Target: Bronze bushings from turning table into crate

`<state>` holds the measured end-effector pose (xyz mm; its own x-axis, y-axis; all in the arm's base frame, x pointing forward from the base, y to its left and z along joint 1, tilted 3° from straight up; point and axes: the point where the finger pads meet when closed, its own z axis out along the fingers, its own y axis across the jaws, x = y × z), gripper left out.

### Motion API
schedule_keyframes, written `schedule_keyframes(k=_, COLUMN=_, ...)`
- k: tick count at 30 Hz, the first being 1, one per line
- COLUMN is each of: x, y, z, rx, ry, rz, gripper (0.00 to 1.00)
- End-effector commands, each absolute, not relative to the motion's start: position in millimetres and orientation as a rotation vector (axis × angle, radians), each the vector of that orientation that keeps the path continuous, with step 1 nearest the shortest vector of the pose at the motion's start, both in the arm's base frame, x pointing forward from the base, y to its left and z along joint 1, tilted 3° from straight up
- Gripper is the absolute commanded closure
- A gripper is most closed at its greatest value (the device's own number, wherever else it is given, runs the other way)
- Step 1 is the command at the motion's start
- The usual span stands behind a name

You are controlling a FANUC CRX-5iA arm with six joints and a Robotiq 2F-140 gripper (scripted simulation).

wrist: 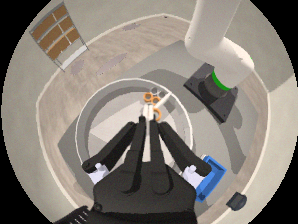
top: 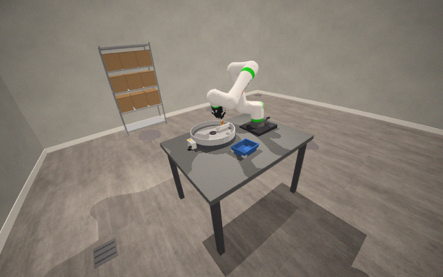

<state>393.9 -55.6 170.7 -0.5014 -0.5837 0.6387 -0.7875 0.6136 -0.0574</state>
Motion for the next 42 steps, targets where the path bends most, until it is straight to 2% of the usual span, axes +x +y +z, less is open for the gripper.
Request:
schedule_keyframes(k=1, x=393, y=-18, z=170, rx=1.074, ry=-2.261, rz=0.462, gripper=1.00)
schedule_keyframes(k=11, x=390, y=120, z=166, rx=1.074, ry=-2.261, rz=0.462, gripper=1.00)
schedule_keyframes(k=13, x=390, y=120, z=166, rx=1.074, ry=-2.261, rz=0.462, gripper=1.00)
schedule_keyframes(k=23, x=387, y=231, z=163, rx=1.074, ry=-2.261, rz=0.462, gripper=1.00)
schedule_keyframes(k=28, x=386, y=261, z=162, rx=1.074, ry=-2.261, rz=0.462, gripper=1.00)
schedule_keyframes(k=42, x=386, y=285, z=161, rx=1.074, ry=-2.261, rz=0.462, gripper=1.00)
